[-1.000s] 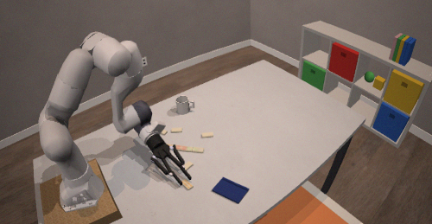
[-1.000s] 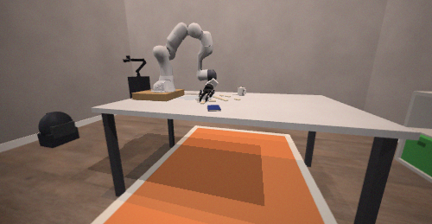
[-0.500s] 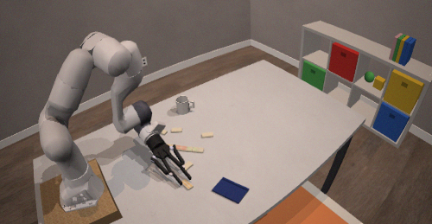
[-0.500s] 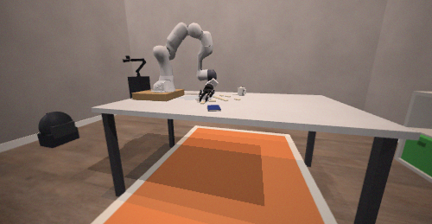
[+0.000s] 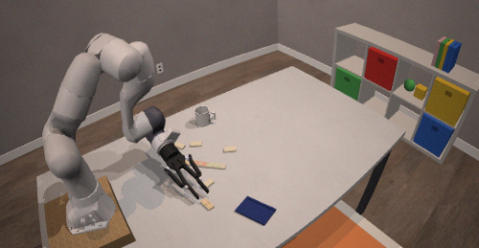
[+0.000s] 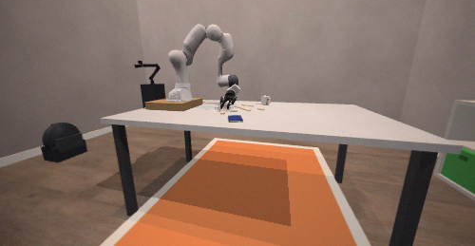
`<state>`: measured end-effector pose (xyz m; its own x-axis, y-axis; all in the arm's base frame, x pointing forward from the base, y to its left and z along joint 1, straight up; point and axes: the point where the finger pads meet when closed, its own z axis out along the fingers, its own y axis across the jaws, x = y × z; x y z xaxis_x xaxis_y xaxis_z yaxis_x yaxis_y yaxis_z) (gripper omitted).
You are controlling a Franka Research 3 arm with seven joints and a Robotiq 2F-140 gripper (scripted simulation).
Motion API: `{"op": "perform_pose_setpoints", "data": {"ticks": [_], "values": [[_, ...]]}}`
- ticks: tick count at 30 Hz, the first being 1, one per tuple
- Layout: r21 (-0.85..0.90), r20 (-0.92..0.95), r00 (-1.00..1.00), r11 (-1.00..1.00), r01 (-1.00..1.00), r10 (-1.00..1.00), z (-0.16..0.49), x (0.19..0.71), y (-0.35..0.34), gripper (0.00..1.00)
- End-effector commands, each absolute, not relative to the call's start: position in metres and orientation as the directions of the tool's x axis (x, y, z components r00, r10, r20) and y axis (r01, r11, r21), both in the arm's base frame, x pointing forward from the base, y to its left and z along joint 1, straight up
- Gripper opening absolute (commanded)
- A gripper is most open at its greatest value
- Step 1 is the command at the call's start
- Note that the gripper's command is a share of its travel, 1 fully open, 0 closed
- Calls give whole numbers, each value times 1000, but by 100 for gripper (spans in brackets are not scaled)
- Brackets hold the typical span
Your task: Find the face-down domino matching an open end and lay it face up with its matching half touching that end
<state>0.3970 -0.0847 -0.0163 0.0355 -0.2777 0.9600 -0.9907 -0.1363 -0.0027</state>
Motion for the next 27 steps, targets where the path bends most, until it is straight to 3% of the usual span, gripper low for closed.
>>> {"op": "perform_pose_setpoints", "data": {"ticks": [1,27], "values": [[7,962,44,-134,-991,-271,-7,394,-75,33],[7,958,45,-133,-991,-283,9,392,-60,33]]}}
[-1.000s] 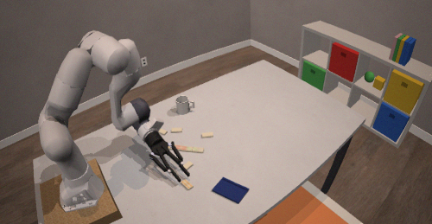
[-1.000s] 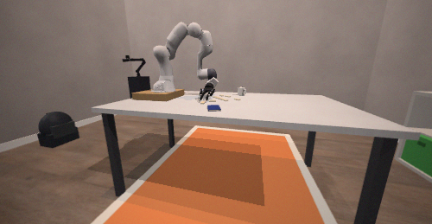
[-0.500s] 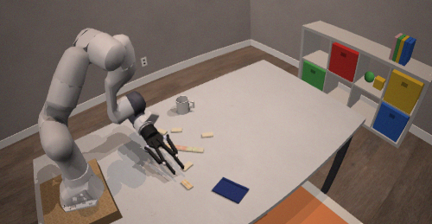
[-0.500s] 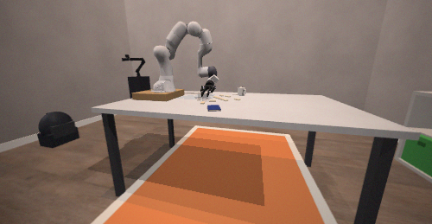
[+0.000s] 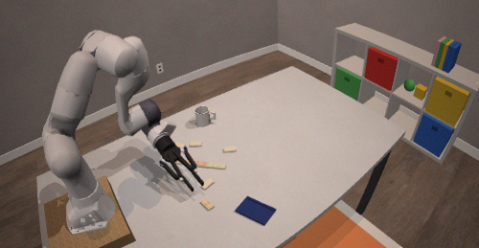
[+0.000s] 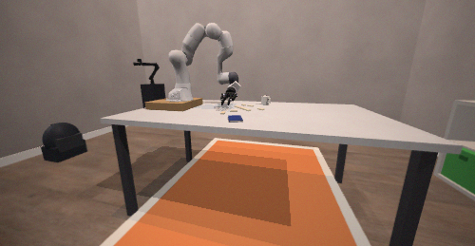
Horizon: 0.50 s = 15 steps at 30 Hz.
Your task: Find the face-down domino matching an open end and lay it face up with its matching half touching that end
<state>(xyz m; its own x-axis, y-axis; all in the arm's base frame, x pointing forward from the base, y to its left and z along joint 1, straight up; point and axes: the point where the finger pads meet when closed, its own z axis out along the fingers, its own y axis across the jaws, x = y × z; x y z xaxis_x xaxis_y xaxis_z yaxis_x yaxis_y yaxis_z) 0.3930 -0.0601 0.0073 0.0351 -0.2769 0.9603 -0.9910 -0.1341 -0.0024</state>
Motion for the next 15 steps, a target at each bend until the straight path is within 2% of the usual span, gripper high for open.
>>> {"op": "perform_pose_setpoints", "data": {"ticks": [1,15], "values": [[7,957,46,-133,-991,-286,11,392,-60,33],[7,900,65,-134,-991,-431,27,393,-66,33]]}}
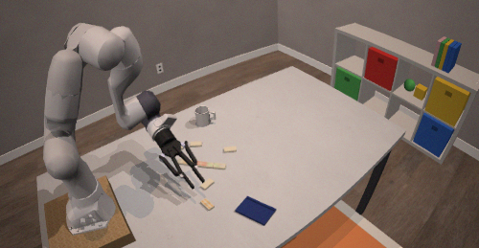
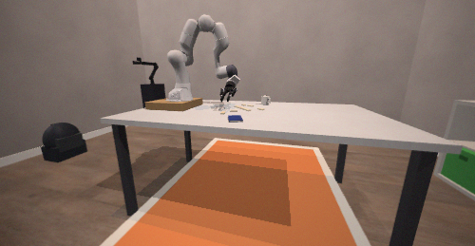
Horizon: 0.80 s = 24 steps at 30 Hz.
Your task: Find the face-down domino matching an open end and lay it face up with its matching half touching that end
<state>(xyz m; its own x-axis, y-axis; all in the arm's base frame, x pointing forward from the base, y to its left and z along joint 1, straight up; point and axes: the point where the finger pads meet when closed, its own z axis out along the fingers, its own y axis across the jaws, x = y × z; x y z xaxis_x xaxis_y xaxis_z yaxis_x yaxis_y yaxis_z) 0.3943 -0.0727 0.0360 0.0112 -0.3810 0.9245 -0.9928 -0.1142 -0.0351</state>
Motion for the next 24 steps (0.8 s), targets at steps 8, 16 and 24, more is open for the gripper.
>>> {"op": "perform_pose_setpoints", "data": {"ticks": [8,16,24], "values": [[7,798,86,-133,-991,-597,36,394,-75,33],[7,643,107,-134,-991,-758,44,396,-87,33],[-7,461,91,-106,-994,-883,50,398,-104,33]]}}
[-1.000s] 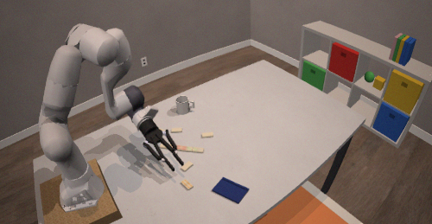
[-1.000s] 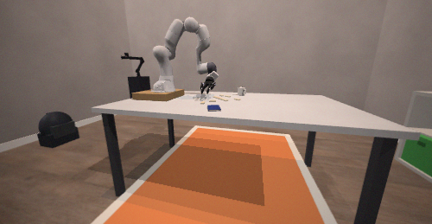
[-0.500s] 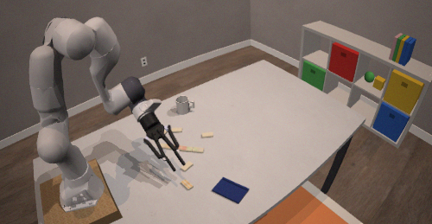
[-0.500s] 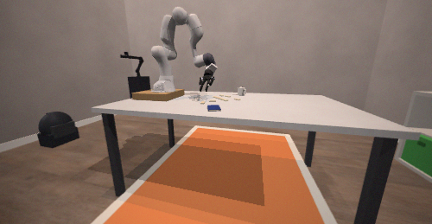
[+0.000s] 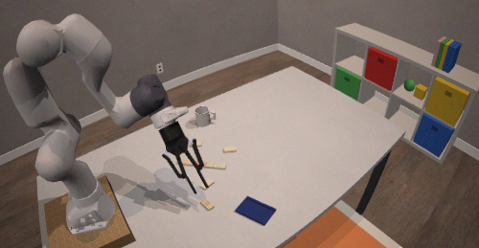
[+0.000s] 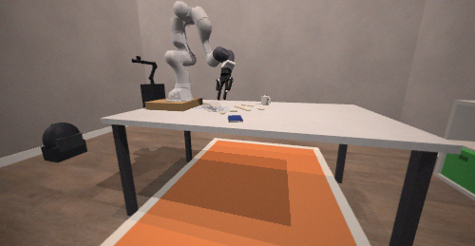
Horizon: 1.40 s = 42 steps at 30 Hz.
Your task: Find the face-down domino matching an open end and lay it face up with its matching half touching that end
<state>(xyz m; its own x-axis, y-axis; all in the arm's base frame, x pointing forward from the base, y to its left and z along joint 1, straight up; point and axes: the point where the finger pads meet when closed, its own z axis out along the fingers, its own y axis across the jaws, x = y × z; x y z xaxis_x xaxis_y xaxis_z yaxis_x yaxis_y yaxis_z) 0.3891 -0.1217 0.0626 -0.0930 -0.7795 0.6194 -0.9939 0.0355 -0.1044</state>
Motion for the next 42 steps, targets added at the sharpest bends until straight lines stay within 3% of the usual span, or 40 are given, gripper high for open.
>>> {"op": "perform_pose_setpoints", "data": {"ticks": [1,24,42], "values": [[-9,440,86,-100,-995,-894,51,398,-106,33],[-6,58,83,-83,-996,-995,50,401,-131,33],[7,1,134,-134,-991,-991,50,402,-132,33]]}}
